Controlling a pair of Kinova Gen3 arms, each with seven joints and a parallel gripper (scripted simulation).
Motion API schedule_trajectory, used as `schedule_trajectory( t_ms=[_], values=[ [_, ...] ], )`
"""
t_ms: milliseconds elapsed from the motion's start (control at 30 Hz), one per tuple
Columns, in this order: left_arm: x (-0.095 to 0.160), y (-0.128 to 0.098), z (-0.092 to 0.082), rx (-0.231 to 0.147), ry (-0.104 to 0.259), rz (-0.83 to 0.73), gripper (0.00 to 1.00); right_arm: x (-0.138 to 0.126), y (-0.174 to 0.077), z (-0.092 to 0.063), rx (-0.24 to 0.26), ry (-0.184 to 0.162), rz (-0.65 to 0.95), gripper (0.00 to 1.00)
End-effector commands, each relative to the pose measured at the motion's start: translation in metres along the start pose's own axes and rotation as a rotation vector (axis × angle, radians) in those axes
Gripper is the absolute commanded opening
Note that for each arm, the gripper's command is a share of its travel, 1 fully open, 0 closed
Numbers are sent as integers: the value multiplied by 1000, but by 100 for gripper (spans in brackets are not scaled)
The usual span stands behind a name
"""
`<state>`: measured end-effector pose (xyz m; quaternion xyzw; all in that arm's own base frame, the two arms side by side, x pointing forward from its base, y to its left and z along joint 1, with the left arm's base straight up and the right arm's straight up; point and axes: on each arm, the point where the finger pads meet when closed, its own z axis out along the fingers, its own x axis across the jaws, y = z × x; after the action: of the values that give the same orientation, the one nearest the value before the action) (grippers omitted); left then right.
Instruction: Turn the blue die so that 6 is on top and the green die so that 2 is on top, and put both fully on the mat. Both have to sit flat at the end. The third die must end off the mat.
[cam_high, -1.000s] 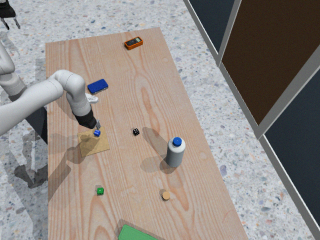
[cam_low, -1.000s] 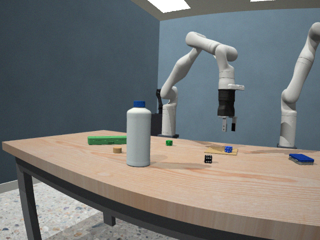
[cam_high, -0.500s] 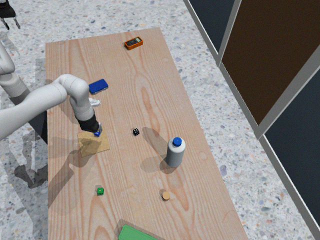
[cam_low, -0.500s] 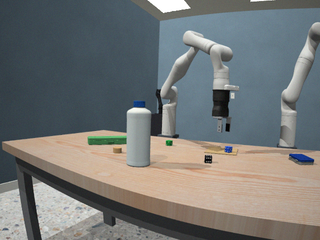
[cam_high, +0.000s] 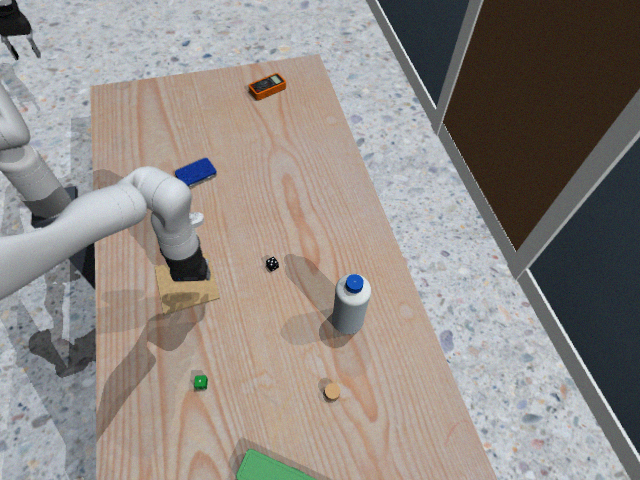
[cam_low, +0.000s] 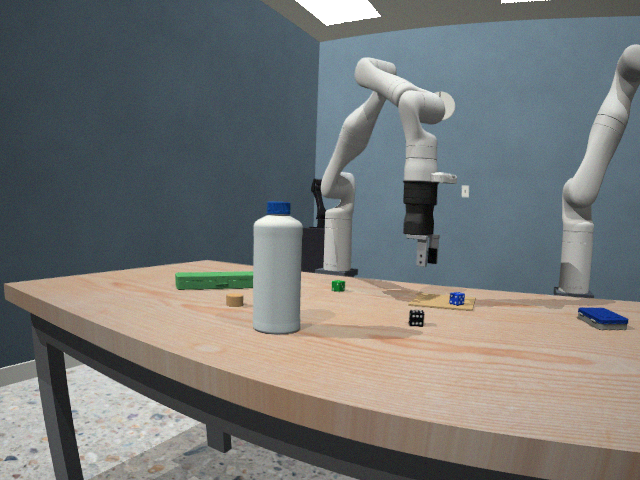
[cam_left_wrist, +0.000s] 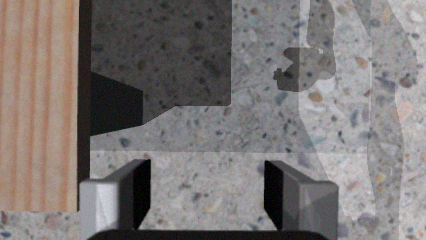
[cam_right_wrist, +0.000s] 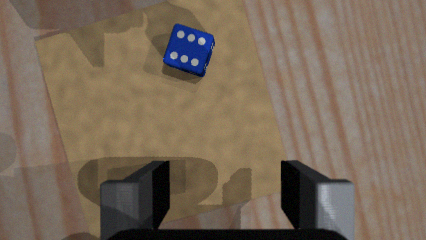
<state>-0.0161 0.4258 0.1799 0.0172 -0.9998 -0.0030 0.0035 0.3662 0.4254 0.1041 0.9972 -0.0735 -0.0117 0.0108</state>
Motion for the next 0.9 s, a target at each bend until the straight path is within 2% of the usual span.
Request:
schedule_trajectory(
  t_ms=[0,433,500,867],
  values=[
    [-2,-1,0,6,-7,2,100,10,14,-3,13,2,-66,100],
    [-2,-1,0,6,-7,2,100,19,75,2,14,-1,-483,100],
    [-2,-1,0,6,-7,2,100,19,75,2,14,-1,-483,100],
    [-2,-1,0,6,-7,2,100,20,129,4,15,5,-856,100]
  ],
)
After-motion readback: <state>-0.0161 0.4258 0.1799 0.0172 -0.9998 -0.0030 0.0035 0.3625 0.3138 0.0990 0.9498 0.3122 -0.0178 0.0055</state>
